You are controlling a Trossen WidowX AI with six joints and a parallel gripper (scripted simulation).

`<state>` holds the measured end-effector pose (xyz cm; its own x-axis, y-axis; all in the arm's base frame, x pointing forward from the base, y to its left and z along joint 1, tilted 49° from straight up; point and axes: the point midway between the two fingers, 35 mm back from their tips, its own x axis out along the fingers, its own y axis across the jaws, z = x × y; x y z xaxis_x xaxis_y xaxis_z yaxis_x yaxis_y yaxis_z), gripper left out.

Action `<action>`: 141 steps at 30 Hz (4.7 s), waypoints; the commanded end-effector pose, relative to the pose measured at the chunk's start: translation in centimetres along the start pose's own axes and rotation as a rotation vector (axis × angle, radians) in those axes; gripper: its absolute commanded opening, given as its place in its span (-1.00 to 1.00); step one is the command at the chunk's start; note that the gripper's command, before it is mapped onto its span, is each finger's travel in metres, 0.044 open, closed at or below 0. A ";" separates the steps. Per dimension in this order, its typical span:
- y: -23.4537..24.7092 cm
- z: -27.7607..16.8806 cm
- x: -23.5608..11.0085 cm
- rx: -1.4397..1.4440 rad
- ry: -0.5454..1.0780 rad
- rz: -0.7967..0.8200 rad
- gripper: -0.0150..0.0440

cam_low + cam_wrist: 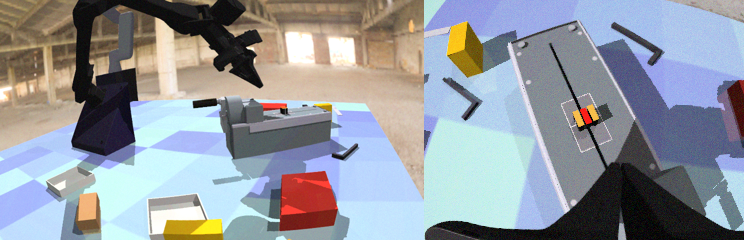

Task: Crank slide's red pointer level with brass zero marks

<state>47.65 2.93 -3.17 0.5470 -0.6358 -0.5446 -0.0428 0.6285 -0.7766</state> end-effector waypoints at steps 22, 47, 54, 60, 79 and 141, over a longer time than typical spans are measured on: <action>0.0 0.0 0.0 0.000 0.000 0.000 0.49; 0.0 0.0 0.0 0.000 0.000 0.000 -0.49; 0.0 0.0 0.0 0.000 0.000 0.000 -0.49; 0.0 0.0 0.0 0.000 0.000 0.001 -0.49; 0.0 0.0 0.0 0.000 0.000 0.001 0.67; 0.0 0.0 0.0 0.000 -0.001 0.002 0.82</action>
<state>47.66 2.98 -3.19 0.5478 -0.6337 -0.5462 -0.0438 0.6302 -0.7752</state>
